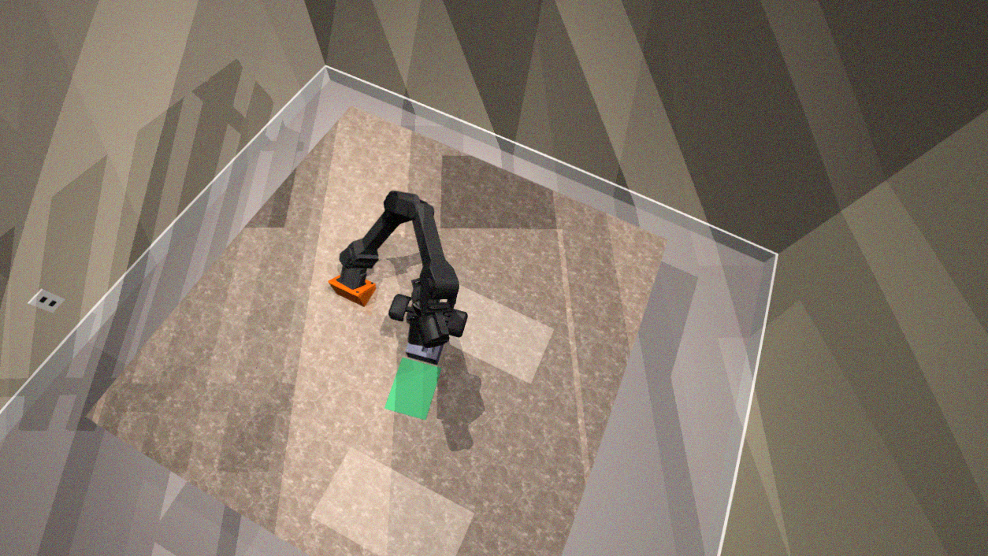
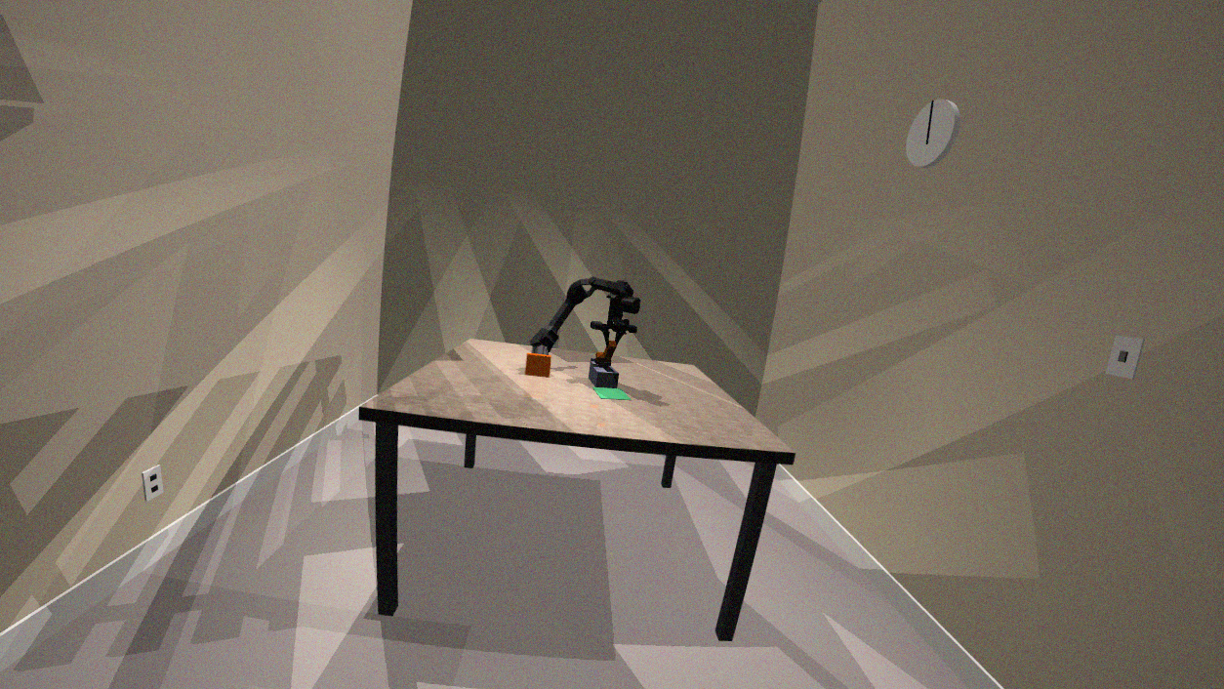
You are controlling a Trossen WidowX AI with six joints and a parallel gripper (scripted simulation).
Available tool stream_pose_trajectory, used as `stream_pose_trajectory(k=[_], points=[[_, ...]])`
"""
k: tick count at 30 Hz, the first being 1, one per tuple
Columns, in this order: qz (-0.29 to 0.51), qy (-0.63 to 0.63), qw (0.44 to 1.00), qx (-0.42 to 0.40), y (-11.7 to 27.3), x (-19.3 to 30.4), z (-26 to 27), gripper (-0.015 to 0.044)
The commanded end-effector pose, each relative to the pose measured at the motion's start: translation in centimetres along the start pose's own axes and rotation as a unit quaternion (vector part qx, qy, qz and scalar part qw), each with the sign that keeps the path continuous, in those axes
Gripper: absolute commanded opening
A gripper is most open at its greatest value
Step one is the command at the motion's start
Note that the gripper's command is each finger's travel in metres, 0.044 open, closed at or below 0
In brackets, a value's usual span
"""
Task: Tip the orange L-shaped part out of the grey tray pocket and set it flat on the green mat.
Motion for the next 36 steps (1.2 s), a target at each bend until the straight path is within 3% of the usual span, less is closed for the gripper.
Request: stream_pose_trajectory(k=[1, 36], points=[[-0.002, 0.003, 1.0, 0.002, 0.2, -0.4, 0.0, 0.0], [-0.006, 0.003, 1.0, 0.001, 0.1, -14.0, 0.4, 0.0]])
Point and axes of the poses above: the point midway between the two fingers, 35 mm back from their tips, its own y axis back along the fingers, its own z axis across the jaws, x = y × z, the point moved 8 cm from there along y, back along the fingers, and after that the axes turned 6 degrees about -y, right-handed, at the moved point
